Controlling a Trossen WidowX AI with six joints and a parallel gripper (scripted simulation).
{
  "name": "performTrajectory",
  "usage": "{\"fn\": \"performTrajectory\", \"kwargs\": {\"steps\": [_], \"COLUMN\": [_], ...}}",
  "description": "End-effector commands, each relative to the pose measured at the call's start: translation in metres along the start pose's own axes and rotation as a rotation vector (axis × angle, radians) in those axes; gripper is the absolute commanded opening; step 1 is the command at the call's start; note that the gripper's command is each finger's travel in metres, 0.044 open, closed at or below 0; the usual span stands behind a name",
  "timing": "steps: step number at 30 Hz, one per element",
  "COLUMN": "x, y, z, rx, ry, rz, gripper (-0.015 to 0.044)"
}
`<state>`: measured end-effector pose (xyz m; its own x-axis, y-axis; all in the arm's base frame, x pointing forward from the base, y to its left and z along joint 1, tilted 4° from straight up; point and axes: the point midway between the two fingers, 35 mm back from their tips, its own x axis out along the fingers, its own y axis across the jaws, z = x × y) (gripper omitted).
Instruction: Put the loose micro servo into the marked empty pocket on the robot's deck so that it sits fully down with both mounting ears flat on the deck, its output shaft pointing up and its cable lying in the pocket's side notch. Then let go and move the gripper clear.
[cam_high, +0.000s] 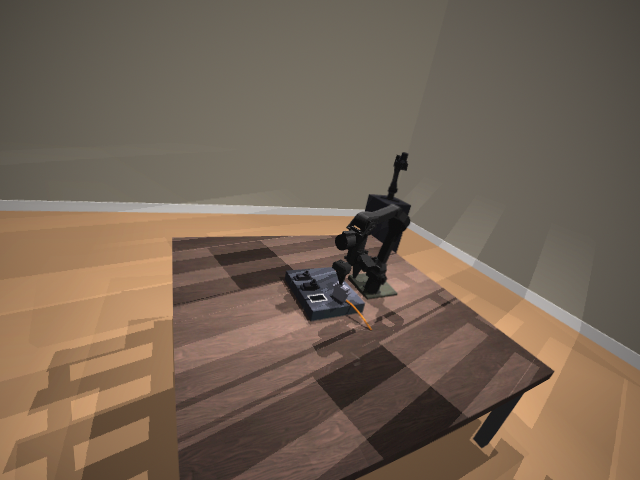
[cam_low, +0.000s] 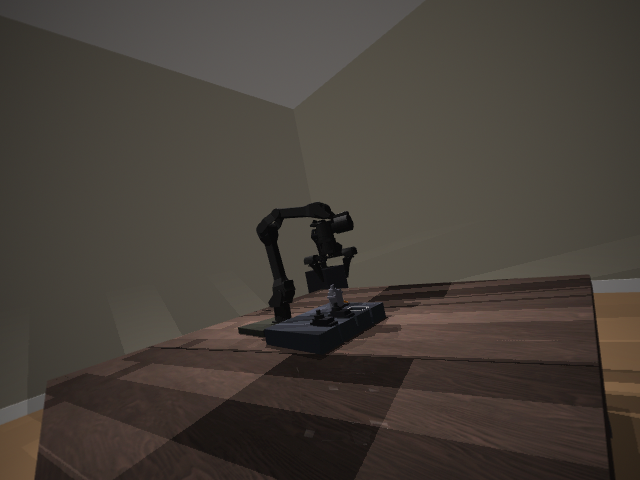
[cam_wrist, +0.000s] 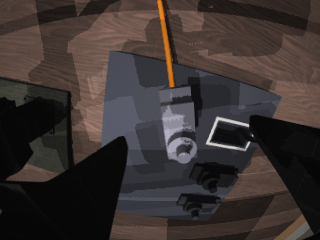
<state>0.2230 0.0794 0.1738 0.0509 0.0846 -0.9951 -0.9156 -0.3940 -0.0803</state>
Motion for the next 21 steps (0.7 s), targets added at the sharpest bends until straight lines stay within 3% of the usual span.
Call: {"fn": "performTrajectory", "kwargs": {"steps": [1, 21], "x": [0.000, 0.035], "y": [0.002, 0.003], "z": [-0.004, -0.004], "rx": [0.043, 0.043], "ry": [-0.008, -0.008], "rz": [0.023, 0.023], "gripper": [0.0440, 0.0440]}}
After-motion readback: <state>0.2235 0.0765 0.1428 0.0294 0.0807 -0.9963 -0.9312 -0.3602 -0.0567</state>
